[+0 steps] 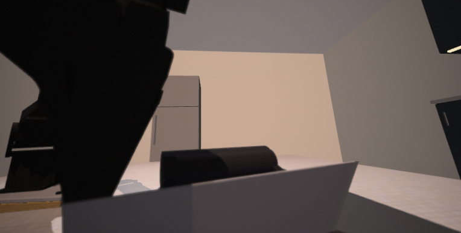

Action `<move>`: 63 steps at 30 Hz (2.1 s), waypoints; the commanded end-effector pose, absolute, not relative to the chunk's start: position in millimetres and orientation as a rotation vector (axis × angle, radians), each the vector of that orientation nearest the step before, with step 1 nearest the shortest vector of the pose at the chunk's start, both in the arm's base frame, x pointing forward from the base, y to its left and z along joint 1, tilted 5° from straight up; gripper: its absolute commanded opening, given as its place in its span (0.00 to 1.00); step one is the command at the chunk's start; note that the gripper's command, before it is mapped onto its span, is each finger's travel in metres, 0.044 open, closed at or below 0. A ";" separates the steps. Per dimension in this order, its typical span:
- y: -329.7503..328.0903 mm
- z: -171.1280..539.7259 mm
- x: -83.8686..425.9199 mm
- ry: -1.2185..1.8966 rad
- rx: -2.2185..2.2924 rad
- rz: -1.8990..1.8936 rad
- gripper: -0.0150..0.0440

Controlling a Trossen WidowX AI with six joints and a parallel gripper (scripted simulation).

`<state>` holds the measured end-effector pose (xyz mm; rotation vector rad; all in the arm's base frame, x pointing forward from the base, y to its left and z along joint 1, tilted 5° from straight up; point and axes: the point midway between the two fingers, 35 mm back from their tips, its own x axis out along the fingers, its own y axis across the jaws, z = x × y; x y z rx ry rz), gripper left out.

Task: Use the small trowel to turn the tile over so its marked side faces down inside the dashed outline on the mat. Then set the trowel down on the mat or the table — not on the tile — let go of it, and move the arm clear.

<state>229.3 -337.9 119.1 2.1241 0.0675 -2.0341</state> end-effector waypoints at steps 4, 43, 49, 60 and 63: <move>-353.2 121.8 231.3 0.065 2.124 -2.030 0.42; -269.4 130.8 217.5 0.072 2.127 -2.033 0.42; -273.8 132.5 219.5 0.078 2.129 -2.026 0.42; -272.6 132.1 219.1 0.078 2.129 -2.027 0.33; -272.6 132.1 219.1 0.078 2.129 -2.027 0.25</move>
